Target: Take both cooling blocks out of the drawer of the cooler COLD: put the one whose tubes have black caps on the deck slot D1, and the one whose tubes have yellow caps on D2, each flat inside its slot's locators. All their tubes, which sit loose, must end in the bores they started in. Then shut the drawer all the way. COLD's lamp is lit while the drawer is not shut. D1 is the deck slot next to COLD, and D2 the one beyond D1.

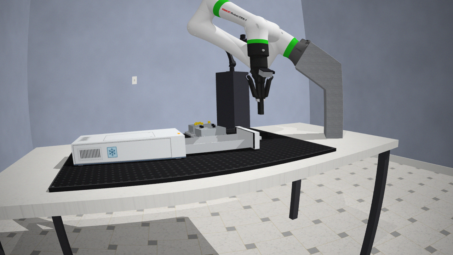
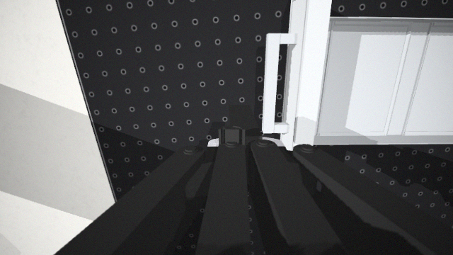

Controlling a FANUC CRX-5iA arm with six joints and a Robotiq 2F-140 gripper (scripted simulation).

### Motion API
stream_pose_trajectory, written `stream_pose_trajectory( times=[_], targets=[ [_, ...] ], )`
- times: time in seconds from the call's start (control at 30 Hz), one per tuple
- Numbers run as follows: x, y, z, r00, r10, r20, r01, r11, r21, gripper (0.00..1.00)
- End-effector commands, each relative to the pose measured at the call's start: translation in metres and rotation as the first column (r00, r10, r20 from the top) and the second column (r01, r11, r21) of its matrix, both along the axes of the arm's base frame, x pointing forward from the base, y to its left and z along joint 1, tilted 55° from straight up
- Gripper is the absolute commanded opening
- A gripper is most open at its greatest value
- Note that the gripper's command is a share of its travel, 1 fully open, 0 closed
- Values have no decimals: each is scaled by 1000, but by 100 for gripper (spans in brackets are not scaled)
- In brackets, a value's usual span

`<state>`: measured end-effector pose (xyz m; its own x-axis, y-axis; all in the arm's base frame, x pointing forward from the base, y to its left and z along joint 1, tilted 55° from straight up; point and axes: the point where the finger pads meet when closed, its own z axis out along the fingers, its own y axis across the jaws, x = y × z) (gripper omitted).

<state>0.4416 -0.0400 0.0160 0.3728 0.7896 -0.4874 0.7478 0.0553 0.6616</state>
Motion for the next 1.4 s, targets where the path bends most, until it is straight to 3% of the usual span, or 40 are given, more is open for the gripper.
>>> stream_pose_trajectory(
  times=[0.0, 1.37],
  targets=[
    [0, 6, -7, 1000, 1, 1, -1, 1000, 0, 10],
    [23, -15, -37, 1000, 1, 1, -1, 1000, 0, 10]
  ],
)
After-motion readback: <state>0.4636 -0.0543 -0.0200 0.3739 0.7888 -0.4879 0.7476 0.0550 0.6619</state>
